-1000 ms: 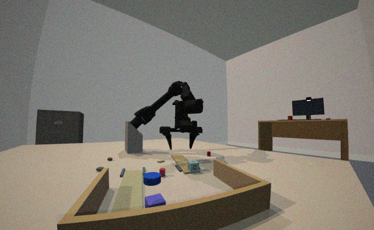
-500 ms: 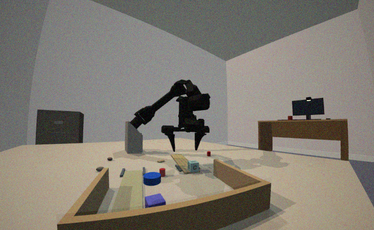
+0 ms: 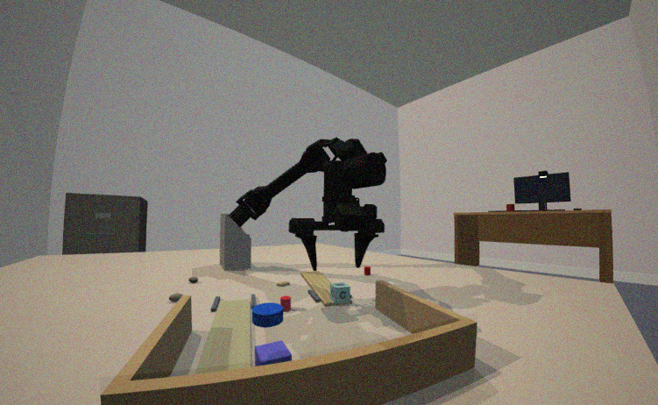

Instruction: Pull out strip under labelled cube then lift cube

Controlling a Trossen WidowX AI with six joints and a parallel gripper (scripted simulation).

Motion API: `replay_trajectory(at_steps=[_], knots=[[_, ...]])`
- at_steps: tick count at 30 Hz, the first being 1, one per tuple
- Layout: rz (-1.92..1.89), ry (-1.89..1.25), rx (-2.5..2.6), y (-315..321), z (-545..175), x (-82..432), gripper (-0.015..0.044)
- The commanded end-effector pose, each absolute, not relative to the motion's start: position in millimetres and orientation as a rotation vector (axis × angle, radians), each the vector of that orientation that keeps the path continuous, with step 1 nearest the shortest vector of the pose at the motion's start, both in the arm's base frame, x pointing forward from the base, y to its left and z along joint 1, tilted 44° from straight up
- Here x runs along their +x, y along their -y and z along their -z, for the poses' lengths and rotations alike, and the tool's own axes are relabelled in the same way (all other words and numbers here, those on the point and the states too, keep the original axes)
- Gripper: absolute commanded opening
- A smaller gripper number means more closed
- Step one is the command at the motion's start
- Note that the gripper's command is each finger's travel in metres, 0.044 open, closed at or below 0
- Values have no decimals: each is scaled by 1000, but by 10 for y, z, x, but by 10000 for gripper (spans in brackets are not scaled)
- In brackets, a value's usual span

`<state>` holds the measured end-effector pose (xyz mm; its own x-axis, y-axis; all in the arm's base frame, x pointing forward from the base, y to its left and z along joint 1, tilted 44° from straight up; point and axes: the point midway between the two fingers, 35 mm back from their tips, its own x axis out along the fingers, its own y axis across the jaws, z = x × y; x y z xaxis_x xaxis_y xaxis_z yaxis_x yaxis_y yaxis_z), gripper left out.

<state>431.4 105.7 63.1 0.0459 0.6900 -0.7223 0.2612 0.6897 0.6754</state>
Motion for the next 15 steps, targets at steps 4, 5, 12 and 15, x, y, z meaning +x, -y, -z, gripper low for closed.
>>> replay_trajectory(at_steps=[4,5,12,15], knots=[[-395,-1532,817,-1019,-618,4451,387],[-395,-1532,817,-1026,-610,4452,361],[-395,-1532,817,-1104,-528,4464,250],[-395,-1532,817,-1138,-493,4468,250]])
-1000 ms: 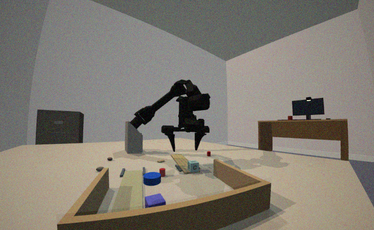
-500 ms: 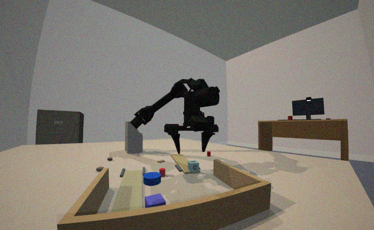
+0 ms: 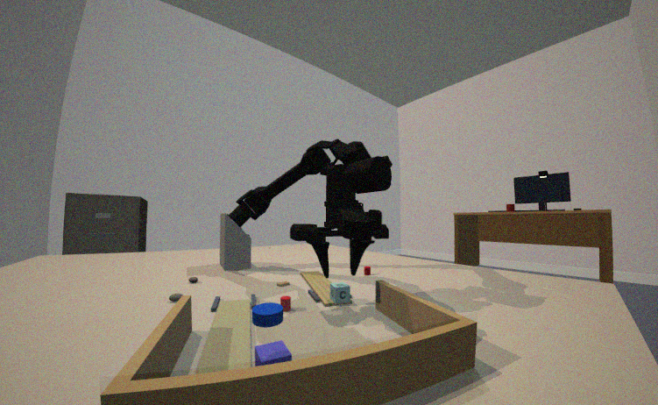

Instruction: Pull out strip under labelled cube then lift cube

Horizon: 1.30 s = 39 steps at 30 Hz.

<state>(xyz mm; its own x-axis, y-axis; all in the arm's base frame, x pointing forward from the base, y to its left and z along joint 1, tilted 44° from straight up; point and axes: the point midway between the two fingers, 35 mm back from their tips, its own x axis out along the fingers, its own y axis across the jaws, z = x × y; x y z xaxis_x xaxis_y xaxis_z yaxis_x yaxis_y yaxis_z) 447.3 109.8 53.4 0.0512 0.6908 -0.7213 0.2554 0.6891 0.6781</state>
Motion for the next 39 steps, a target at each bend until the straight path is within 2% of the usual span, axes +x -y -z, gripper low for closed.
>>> replay_trajectory(at_steps=[1,25,29,35,39], knots=[[-395,-1532,817,-1150,-481,4469,250],[-397,-1532,818,-1398,-237,4477,250],[-400,-1530,816,-1386,-254,4480,145],[-400,-1530,816,-1386,-254,4480,105],[-399,-1530,816,-1369,-263,4459,0]])
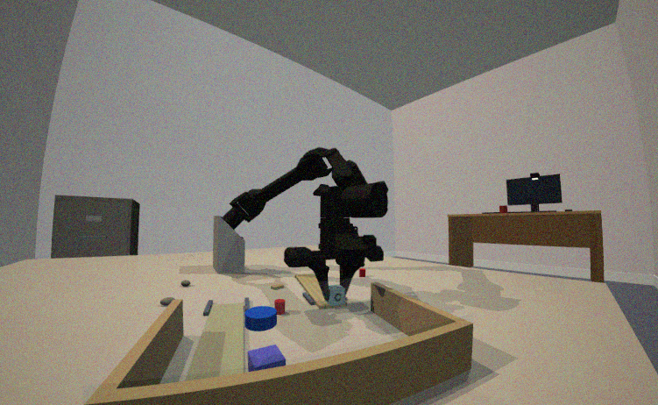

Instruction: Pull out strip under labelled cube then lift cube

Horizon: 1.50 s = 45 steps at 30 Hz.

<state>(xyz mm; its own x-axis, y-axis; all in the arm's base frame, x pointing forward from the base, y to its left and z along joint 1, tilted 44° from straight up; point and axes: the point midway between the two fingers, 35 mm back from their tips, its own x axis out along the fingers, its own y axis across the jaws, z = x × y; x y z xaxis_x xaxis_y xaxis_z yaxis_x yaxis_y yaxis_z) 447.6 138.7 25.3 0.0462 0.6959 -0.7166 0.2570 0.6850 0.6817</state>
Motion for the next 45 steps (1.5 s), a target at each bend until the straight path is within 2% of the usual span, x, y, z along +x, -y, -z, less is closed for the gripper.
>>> replay_trajectory(at_steps=[1,16,45], knots=[[-399,-1530,816,-1347,-273,4433,0],[-394,-1535,817,-1006,-418,3906,0],[-391,-1539,818,-847,-225,3006,0]])
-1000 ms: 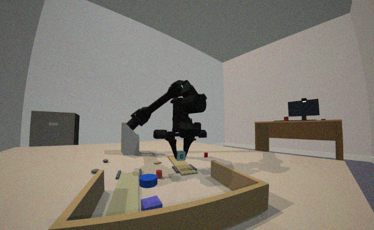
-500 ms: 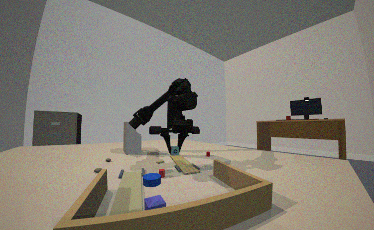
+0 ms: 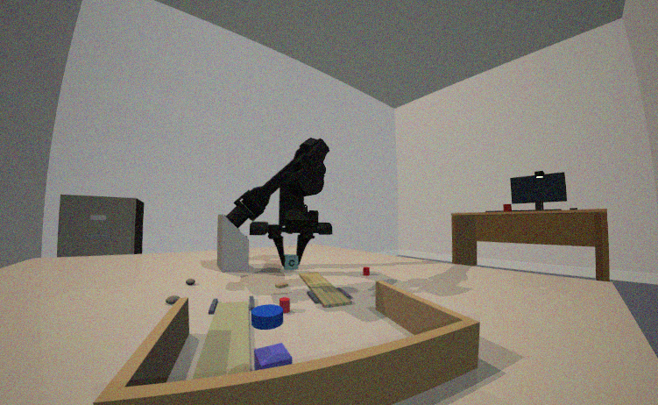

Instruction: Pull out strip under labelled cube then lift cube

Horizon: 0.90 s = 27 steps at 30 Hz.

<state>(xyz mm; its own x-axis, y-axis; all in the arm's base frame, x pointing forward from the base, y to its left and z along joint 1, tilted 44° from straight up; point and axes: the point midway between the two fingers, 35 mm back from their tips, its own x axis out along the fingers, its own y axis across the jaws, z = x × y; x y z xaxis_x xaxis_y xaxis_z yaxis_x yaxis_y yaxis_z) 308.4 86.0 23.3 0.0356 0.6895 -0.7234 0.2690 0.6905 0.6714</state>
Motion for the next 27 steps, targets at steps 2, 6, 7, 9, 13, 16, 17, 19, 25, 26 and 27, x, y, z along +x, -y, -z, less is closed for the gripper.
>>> replay_trajectory(at_steps=[2,6,7,9,13,16,17,19,25,26,27], knots=[[-391,-1540,818,-843,-214,2958,0],[-390,-1540,818,-780,-273,2953,0],[-390,-1540,817,-737,-316,2952,0],[-390,-1540,817,-651,-405,2946,0],[-390,-1540,817,-591,-470,2939,0],[-390,-1540,817,-591,-470,2939,0],[-390,-1540,817,-591,-470,2939,0],[-390,-1540,817,-591,-470,2939,0],[-390,-1540,817,-591,-470,2939,0],[-390,-1540,817,-591,-470,2939,0],[-390,-1540,817,-591,-470,2939,0]])
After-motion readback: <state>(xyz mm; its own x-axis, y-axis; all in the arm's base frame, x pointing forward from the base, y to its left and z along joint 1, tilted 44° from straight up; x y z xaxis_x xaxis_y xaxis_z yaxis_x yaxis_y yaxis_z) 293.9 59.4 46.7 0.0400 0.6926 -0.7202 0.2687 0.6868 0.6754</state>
